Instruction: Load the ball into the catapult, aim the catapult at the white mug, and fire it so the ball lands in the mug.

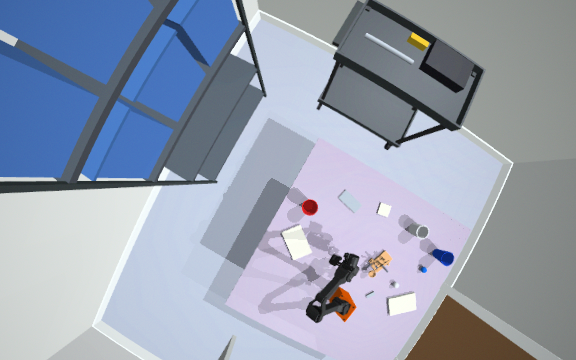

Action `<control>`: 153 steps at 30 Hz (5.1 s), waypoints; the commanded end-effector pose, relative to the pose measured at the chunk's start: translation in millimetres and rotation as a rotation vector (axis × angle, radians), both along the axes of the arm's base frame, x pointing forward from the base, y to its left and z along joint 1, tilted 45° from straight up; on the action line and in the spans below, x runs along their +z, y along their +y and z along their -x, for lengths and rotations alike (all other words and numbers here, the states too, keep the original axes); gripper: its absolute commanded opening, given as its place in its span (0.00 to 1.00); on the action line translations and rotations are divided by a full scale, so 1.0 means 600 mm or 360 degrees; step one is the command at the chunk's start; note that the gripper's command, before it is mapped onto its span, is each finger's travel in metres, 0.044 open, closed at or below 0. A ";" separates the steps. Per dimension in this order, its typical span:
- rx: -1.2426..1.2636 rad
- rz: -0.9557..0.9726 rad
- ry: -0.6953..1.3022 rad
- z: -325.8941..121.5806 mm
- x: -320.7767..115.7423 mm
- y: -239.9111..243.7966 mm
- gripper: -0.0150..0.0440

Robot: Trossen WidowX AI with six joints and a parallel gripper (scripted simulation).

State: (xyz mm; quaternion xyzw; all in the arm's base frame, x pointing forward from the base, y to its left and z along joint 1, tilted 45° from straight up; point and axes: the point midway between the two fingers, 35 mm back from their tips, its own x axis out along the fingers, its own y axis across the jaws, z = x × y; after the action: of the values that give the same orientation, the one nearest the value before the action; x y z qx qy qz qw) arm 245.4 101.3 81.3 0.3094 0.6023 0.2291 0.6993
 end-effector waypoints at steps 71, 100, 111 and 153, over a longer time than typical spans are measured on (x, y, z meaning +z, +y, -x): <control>-0.0005 0.0006 0.0011 0.026 0.105 -0.088 0.25; -0.0038 0.0019 0.0343 -0.038 -0.006 -0.202 0.25; -0.0033 -0.0016 0.0476 -0.044 -0.066 -0.249 0.25; 0.0011 -0.0194 0.0749 -0.007 -0.247 -0.314 0.25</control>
State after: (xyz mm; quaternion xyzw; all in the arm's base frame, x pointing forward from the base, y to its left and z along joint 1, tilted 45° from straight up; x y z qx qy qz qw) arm 248.6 -90.1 -64.4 0.3913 0.7350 0.1899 0.5202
